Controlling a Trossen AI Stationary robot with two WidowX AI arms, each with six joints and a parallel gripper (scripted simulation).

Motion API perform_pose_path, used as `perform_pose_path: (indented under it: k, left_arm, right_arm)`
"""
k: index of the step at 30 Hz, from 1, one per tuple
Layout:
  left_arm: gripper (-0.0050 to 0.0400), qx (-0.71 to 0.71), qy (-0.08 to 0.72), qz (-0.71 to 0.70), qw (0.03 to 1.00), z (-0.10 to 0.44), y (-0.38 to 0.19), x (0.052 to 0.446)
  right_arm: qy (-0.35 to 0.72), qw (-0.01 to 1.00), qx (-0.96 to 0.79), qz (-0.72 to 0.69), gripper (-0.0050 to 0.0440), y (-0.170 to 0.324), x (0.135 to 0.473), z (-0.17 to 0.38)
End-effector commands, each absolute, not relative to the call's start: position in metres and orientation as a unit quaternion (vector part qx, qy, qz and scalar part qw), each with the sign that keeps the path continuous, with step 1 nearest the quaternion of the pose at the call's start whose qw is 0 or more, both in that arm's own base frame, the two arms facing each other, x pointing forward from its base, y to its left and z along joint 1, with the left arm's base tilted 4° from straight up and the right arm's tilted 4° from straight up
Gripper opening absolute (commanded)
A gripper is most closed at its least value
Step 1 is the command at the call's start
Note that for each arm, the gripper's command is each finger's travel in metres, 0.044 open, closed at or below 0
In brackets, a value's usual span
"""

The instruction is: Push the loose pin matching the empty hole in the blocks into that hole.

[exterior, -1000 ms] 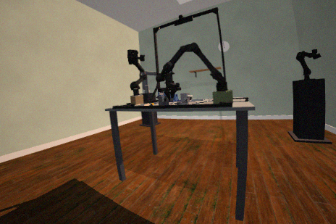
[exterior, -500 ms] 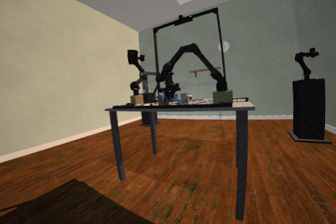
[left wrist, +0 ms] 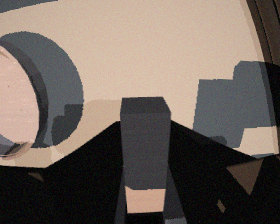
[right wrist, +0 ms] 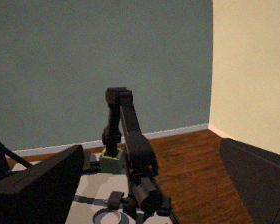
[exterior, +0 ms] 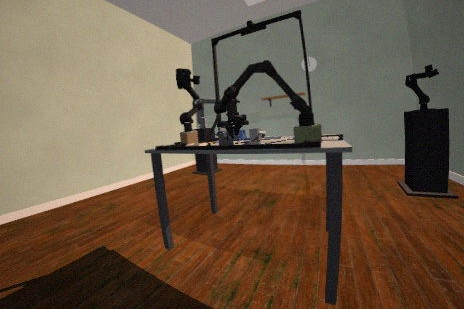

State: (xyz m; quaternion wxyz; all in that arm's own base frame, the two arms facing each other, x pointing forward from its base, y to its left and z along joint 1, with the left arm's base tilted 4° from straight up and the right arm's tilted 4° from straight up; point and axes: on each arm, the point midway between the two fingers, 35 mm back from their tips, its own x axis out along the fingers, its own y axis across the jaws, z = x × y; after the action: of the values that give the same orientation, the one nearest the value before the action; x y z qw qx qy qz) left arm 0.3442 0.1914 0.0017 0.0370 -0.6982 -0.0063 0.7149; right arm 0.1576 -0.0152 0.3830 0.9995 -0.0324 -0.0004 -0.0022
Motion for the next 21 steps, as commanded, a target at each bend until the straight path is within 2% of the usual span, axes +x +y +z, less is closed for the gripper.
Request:
perform_pose_path:
  k: [1,21]
  left_arm:
    - [0.0,-0.7,-0.007,0.714,0.037,0.0028,0.1933,0.3491]
    - [0.0,-0.699,-0.006,0.714,0.036,0.0014,0.1918,0.355]
  right_arm:
    - [0.0,0.999,-0.033,0.0,0.04,-0.0146,0.1575,0.3827]
    - [0.0,0.999,-0.033,0.0,0.04,-0.0146,0.1575,0.3827]
